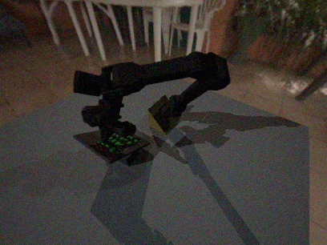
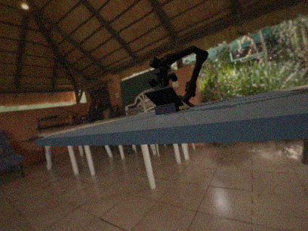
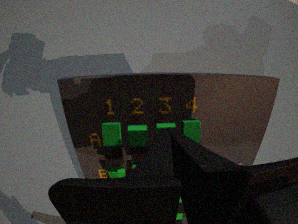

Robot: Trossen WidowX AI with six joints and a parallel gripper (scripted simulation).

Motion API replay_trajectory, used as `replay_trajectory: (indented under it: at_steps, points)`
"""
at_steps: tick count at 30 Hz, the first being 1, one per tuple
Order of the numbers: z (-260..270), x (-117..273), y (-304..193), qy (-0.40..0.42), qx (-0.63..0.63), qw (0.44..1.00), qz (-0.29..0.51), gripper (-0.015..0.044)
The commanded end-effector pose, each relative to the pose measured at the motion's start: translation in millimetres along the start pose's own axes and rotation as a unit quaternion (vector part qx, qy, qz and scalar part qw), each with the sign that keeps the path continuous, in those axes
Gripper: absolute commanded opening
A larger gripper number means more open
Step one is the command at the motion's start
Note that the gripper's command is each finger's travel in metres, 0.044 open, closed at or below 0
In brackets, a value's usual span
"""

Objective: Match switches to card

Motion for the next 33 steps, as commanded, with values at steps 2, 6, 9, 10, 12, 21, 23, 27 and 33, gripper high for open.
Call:
replay_trajectory:
  at_steps: [2,6,9,10,12,21,23,27,33]
  points:
    - [0.3,-2.2,-1.3,0.002,-0.004,1.000,0.001,0.0000]
    - [0.3,-2.7,-1.3,0.002,-0.004,1.000,0.001,0.0000]
    - [0.3,-3.1,-1.3,0.002,-0.004,1.000,0.001,0.0000]
    - [0.3,-3.2,-1.3,0.002,-0.004,1.000,0.001,0.0000]
    - [0.3,-3.5,-1.3,0.002,-0.004,1.000,0.001,0.0000]
    - [0.4,62.0,-6.4,-0.001,-0.005,1.000,-0.010,0.0000]
    - [0.4,62.0,-6.4,-0.001,-0.005,1.000,-0.010,0.0000]
    - [3.8,62.3,-11.9,-0.001,-0.006,1.000,-0.010,0.0000]
    - [31.8,60.9,-57.8,-0.001,-0.007,1.000,-0.009,0.0000]
Point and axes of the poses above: the point midway between the two fingers, 35 mm back from their tips, its own x axis back along the fingers, its own z axis across the jaws, y = z × x, the point moved 9 cm from there along x, back along the fingers, and after that the axes turned 12 degrees about x, right-handed, at the moved point
